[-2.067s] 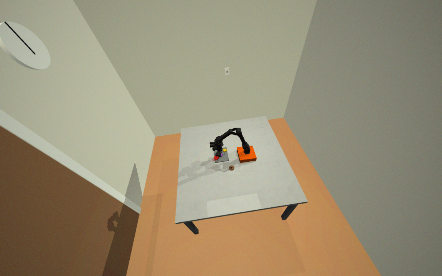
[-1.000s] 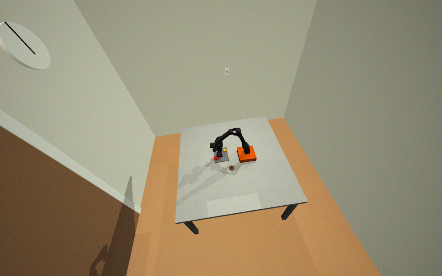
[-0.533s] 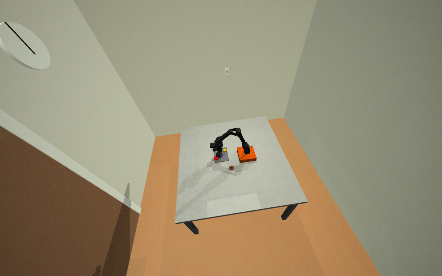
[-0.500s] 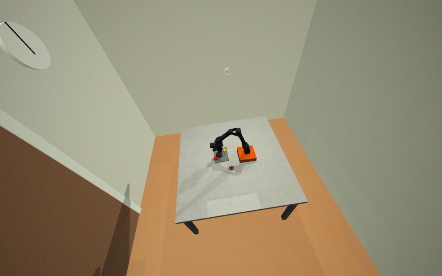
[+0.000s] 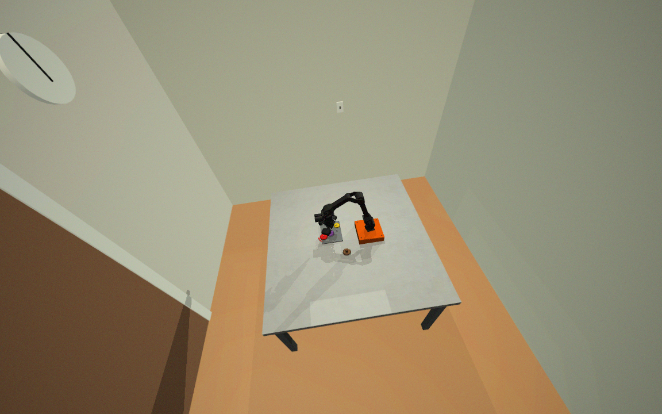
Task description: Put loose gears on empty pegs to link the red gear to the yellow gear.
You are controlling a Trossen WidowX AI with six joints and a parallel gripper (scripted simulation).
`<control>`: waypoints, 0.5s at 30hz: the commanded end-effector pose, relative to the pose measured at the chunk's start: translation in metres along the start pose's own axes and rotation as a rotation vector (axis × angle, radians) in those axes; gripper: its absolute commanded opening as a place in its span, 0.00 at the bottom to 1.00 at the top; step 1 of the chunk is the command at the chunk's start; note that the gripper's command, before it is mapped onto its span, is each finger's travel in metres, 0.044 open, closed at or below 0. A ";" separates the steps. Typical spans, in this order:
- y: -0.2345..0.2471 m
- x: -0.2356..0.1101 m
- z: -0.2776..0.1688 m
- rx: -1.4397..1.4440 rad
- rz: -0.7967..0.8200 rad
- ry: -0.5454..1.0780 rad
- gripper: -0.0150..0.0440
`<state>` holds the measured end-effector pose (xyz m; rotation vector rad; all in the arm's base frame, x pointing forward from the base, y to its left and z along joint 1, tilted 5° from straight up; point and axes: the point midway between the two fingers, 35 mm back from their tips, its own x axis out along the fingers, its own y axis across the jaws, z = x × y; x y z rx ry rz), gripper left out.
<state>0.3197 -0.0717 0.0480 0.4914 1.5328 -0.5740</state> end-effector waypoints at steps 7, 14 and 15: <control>0.076 -0.002 -0.096 0.492 0.009 0.010 1.00; 0.098 0.000 -0.155 0.798 0.005 0.017 1.00; 0.100 0.000 -0.163 0.839 0.004 0.018 1.00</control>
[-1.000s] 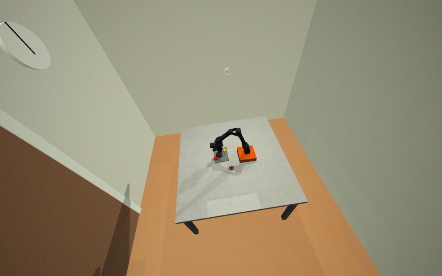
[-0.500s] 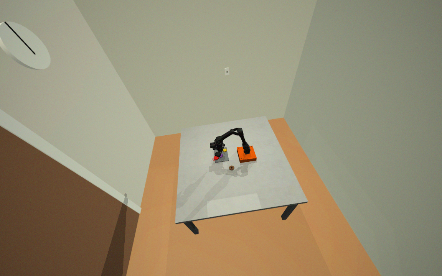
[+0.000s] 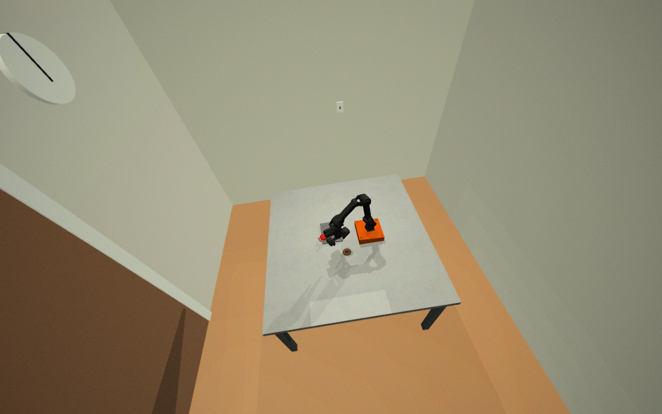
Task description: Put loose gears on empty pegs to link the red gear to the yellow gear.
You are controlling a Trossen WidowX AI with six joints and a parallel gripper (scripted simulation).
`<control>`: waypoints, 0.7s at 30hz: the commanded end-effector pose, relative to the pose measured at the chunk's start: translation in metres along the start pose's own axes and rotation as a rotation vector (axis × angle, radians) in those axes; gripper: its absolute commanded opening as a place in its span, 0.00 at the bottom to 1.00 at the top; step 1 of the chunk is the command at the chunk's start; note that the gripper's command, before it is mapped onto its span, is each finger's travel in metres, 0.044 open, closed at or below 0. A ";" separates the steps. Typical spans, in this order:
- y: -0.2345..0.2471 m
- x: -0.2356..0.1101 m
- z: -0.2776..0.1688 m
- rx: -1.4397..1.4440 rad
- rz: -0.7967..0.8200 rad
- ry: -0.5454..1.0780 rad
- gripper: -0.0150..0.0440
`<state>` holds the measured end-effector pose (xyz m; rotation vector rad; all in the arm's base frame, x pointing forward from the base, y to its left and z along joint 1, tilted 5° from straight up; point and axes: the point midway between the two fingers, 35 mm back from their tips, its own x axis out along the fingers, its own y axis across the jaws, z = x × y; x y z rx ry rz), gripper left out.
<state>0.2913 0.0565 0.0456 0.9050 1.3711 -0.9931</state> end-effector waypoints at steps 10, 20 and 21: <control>-0.019 0.002 -0.072 0.373 -0.003 0.013 1.00; -0.017 0.024 -0.071 0.373 -0.003 0.013 1.00; -0.017 0.025 -0.071 0.373 -0.003 0.013 1.00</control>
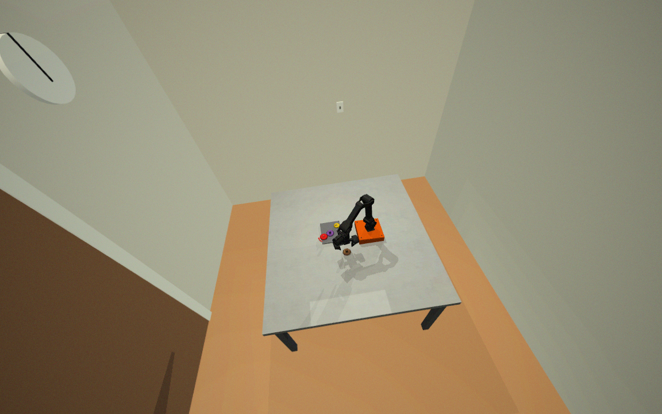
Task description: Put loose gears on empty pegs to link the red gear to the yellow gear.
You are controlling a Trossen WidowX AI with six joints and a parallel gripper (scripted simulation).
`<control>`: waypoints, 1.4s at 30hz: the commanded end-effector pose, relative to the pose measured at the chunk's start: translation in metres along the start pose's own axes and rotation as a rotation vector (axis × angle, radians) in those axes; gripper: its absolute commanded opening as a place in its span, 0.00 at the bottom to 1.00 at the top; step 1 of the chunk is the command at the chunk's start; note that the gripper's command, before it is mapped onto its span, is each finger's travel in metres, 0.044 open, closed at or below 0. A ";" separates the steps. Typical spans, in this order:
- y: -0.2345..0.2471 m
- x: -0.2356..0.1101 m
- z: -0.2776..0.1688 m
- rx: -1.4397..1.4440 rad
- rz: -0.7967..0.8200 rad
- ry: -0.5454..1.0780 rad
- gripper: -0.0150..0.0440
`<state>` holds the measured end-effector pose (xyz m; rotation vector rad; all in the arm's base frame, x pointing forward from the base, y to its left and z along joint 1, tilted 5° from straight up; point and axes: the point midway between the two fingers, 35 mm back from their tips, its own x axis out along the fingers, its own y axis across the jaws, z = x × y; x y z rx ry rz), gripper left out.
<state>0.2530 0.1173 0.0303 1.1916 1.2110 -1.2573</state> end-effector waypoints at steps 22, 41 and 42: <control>-0.004 0.038 0.001 0.004 -0.015 -0.003 1.00; -0.004 0.038 0.001 0.004 -0.015 -0.003 0.38; -0.004 0.038 0.001 0.004 -0.015 -0.003 0.37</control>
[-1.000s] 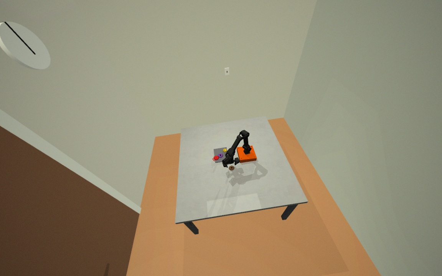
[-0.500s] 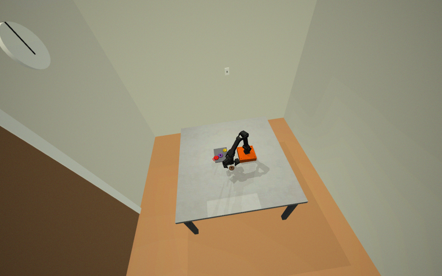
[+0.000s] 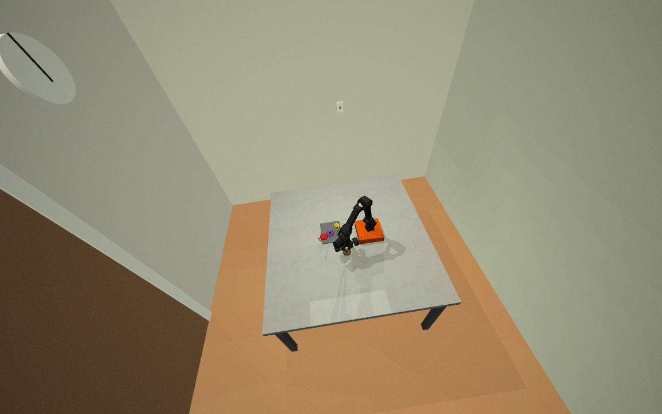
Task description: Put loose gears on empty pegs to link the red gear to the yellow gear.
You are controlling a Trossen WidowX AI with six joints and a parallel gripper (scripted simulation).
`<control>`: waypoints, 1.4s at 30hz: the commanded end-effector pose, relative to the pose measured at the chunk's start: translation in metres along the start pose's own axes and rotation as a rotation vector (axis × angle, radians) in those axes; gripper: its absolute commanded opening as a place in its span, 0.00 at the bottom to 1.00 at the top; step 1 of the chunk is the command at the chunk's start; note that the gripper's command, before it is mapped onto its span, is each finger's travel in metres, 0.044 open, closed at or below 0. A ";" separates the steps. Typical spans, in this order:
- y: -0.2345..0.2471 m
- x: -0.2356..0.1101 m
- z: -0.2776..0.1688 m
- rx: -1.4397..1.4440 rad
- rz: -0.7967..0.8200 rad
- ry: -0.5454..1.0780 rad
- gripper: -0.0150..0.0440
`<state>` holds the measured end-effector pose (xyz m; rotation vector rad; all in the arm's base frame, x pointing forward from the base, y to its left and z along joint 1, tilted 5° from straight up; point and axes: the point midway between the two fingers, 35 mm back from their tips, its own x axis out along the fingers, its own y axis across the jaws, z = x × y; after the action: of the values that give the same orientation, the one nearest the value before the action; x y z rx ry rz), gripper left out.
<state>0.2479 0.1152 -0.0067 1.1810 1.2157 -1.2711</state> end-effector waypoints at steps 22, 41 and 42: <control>0.014 -0.029 0.001 0.034 0.050 0.003 0.25; 0.012 -0.077 -0.004 0.017 0.036 0.001 0.25; 0.011 -0.080 -0.004 0.016 0.034 0.001 0.25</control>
<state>0.2618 0.1197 0.0624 1.2002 1.1850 -1.2646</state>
